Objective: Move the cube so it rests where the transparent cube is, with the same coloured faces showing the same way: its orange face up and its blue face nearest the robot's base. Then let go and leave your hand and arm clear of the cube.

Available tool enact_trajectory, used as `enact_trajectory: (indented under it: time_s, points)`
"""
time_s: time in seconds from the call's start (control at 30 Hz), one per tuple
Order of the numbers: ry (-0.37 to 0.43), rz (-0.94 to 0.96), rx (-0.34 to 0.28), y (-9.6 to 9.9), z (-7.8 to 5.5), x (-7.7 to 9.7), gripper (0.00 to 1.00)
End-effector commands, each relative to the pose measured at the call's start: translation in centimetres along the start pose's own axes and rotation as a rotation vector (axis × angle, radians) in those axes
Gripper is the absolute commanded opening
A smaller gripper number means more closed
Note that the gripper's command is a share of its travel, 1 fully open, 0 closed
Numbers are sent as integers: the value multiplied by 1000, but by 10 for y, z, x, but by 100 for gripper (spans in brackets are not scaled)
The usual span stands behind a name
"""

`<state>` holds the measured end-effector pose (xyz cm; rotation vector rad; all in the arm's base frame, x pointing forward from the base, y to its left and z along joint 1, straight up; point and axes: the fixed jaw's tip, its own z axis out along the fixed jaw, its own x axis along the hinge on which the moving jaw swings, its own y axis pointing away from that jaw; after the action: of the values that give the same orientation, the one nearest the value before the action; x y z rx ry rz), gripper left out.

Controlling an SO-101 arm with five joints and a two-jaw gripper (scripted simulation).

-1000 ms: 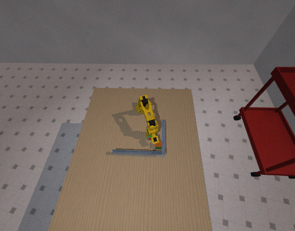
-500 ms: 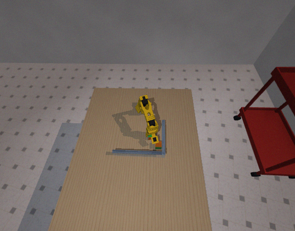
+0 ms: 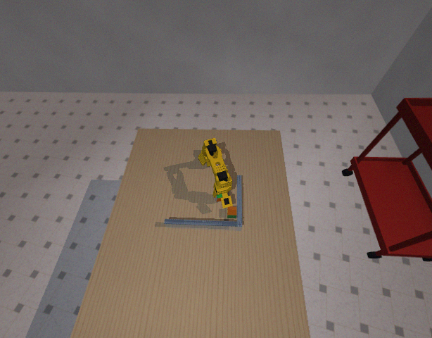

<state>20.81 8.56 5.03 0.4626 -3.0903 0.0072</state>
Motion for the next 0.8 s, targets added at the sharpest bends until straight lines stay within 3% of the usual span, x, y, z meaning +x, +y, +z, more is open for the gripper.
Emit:
enact_trajectory:
  time_s: [0.0,0.77]
  points:
    - [-72,1,-5,0,-22,-5,22]
    - [-72,1,-5,0,-25,-4,22]
